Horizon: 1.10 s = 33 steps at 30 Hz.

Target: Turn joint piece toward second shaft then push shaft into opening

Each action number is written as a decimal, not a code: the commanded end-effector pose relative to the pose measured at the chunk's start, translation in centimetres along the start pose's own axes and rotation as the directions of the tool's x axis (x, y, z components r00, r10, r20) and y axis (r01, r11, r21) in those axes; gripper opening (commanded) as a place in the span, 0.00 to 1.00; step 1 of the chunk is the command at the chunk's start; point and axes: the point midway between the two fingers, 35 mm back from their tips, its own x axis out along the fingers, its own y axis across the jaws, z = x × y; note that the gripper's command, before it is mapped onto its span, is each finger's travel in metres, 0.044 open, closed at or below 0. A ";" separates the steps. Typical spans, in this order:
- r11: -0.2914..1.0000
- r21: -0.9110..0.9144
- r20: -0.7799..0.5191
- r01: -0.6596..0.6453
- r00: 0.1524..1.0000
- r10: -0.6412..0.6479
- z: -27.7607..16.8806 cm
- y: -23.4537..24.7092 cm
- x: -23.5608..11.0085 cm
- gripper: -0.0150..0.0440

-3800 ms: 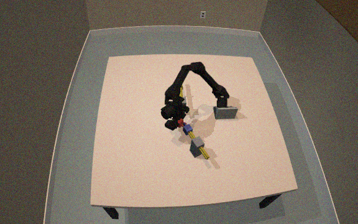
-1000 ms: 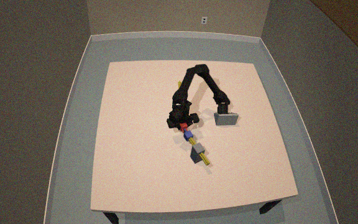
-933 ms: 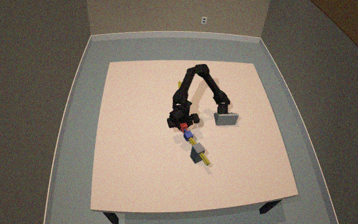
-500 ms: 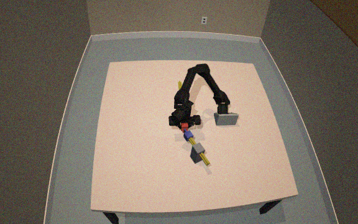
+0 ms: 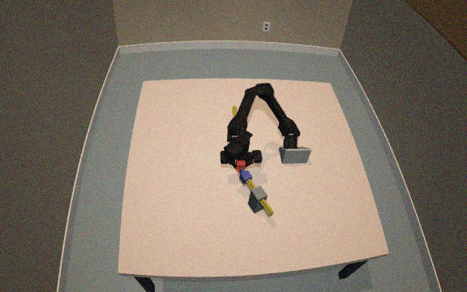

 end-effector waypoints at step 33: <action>1.000 -0.006 -0.047 -0.002 0.999 0.002 0.1 0.0 -1.4 1.00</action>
